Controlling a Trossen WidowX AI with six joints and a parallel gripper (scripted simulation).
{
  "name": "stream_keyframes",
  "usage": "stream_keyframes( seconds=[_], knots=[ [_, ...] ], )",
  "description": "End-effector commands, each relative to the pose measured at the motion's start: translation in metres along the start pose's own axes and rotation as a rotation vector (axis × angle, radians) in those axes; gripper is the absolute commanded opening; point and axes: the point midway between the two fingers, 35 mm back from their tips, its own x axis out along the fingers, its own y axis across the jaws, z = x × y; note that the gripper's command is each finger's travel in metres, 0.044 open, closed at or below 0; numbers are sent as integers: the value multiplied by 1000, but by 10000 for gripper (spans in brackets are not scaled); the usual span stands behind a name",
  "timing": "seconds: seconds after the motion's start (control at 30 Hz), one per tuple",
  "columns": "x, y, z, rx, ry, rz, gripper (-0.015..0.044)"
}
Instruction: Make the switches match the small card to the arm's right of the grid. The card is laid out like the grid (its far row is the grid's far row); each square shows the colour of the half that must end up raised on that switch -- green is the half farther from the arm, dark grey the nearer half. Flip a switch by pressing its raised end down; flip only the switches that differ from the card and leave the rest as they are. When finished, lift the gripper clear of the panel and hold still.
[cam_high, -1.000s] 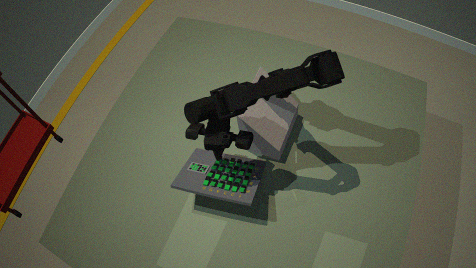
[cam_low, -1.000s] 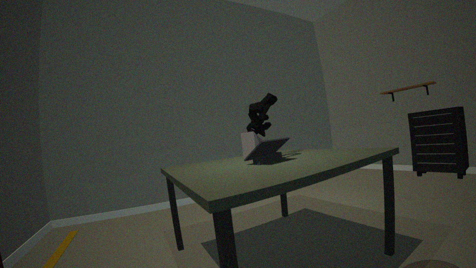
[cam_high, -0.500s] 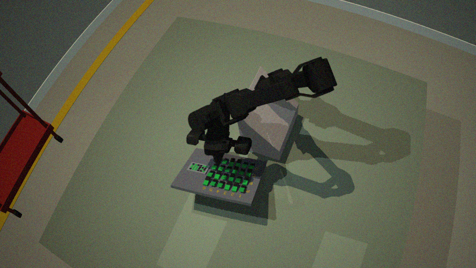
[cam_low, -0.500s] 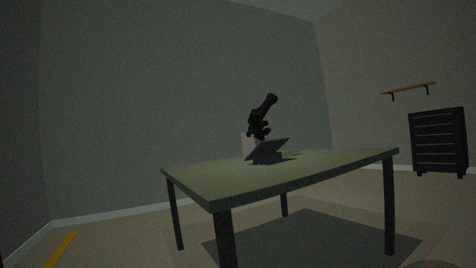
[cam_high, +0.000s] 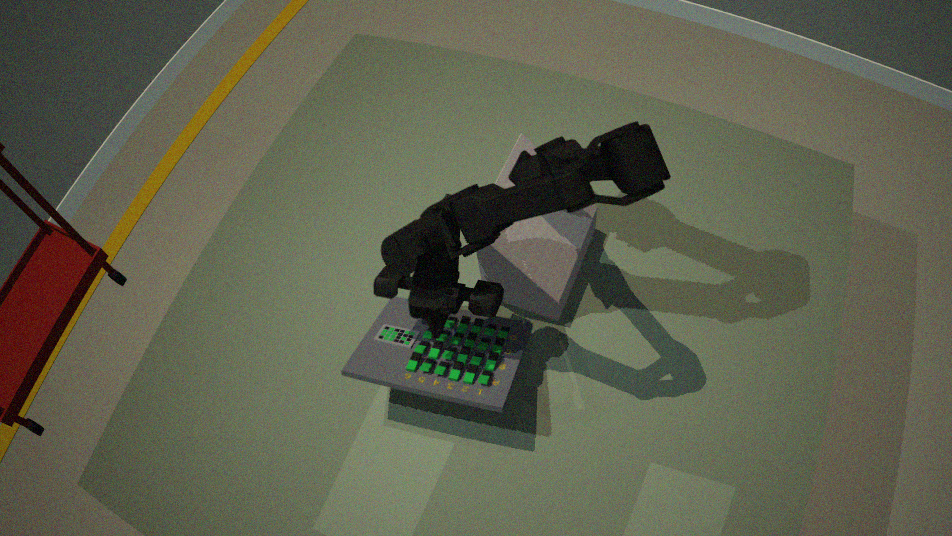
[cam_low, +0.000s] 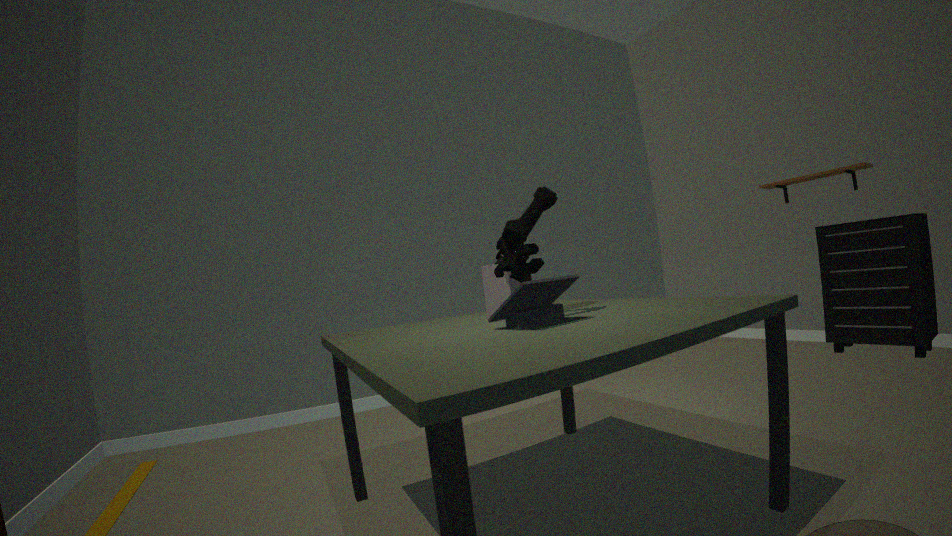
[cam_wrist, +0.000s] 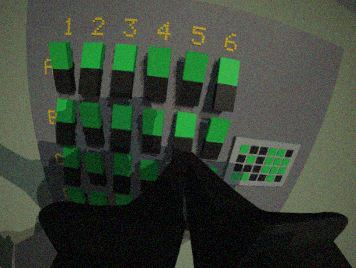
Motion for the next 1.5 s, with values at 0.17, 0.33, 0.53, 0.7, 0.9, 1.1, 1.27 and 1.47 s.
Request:
stream_keyframes(
  seconds=[0.17, 0.33, 0.53, 0.7, 0.9, 1.1, 1.27, 1.47],
  knots=[
    [12, 0, -4, 11, 7, -2, 0],
    [14, 1, -4, 11, 7, -1, 0],
    [14, 1, -4, 11, 7, -1, 0],
    [14, 1, -4, 11, 7, -1, 0],
    [14, 1, -4, 11, 7, -1, 0],
    [15, 1, -4, 11, 7, -1, 0],
    [15, 1, -4, 11, 7, -1, 0],
    [16, 1, -4, 11, 7, -1, 0]
  ],
)
